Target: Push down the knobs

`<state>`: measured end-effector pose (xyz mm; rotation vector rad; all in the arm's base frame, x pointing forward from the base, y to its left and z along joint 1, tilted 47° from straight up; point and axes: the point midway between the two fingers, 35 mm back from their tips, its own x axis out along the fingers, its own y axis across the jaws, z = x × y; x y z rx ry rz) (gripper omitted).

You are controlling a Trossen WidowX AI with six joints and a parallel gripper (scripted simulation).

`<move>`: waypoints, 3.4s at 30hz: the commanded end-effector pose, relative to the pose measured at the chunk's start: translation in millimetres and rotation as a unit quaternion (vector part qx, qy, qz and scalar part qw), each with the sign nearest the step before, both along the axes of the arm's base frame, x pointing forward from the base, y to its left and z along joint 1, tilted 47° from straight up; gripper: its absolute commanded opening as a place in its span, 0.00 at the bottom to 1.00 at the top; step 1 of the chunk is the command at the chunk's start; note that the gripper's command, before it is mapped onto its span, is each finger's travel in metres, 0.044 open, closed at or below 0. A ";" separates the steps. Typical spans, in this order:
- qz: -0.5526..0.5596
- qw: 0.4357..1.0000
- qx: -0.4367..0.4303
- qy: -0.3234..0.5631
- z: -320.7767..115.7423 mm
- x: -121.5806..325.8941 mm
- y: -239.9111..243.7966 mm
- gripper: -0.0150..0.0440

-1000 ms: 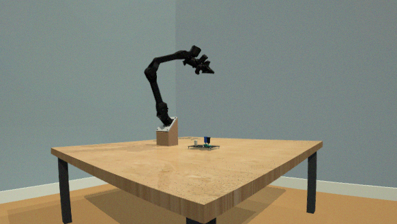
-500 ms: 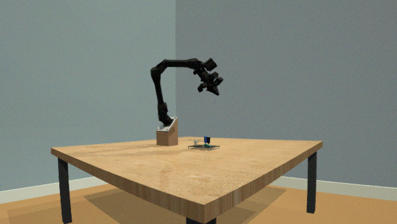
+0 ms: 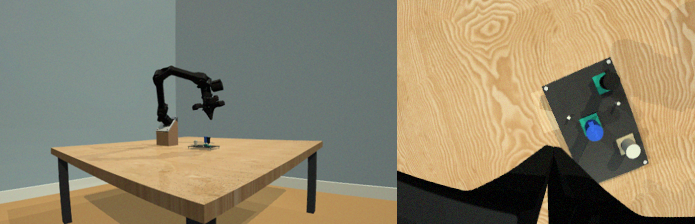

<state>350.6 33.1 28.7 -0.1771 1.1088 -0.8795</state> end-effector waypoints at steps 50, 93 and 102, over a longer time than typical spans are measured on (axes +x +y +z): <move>-0.097 0.995 -0.017 0.023 -45.3 -20.1 -87.3 0.25; -0.097 0.995 -0.018 0.023 -48.7 -20.2 -90.9 0.25; -0.097 0.995 -0.018 0.023 -49.2 -20.2 -91.6 0.25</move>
